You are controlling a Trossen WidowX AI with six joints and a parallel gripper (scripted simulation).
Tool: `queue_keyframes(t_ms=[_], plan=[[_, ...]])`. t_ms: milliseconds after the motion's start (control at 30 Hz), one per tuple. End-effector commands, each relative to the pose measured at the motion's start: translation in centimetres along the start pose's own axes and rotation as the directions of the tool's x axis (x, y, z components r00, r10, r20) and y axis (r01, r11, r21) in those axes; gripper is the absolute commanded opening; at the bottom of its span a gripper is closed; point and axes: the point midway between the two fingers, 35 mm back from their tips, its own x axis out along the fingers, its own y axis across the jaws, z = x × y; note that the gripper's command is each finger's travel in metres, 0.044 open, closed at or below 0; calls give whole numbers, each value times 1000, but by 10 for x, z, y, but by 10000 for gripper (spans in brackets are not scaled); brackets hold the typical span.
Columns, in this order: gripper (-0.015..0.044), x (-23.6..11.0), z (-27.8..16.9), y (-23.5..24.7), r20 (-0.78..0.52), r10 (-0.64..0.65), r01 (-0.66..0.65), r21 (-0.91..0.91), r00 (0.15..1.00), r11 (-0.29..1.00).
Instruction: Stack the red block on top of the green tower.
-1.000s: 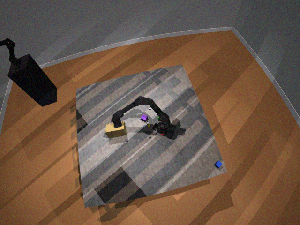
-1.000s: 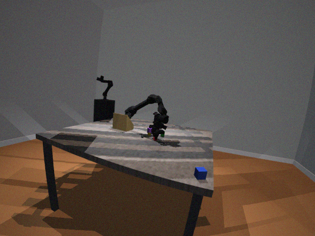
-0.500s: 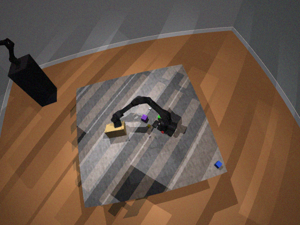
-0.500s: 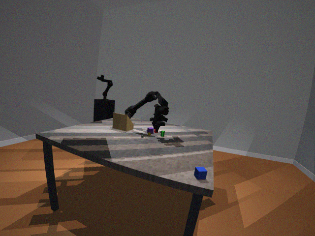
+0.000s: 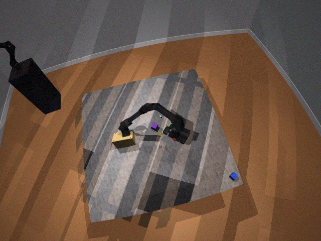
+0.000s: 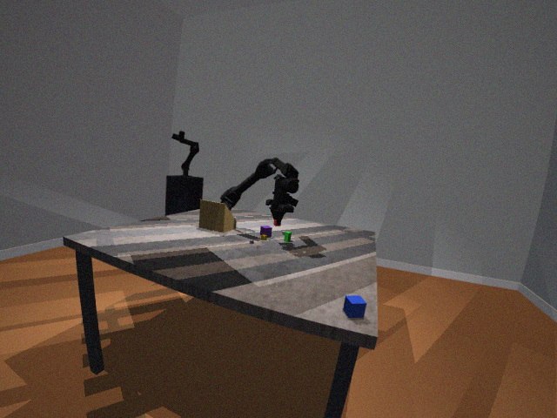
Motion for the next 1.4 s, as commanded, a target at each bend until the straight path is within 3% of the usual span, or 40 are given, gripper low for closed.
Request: queue_keyframes(t_ms=[0, 867, 1067, 1367], plan=[[0, -3, 0, 0, -2, -5, 5, -5, 1000, 1000], [0, -3, 122, 111, 2, 0, 0, -5, 1000, 1000], [0, 0, 124, 114, 3, 1, -1, -5, 1000, 1000], [0, 36, 123, 114, 4, 1, -1, -6, 1000, 1000]])
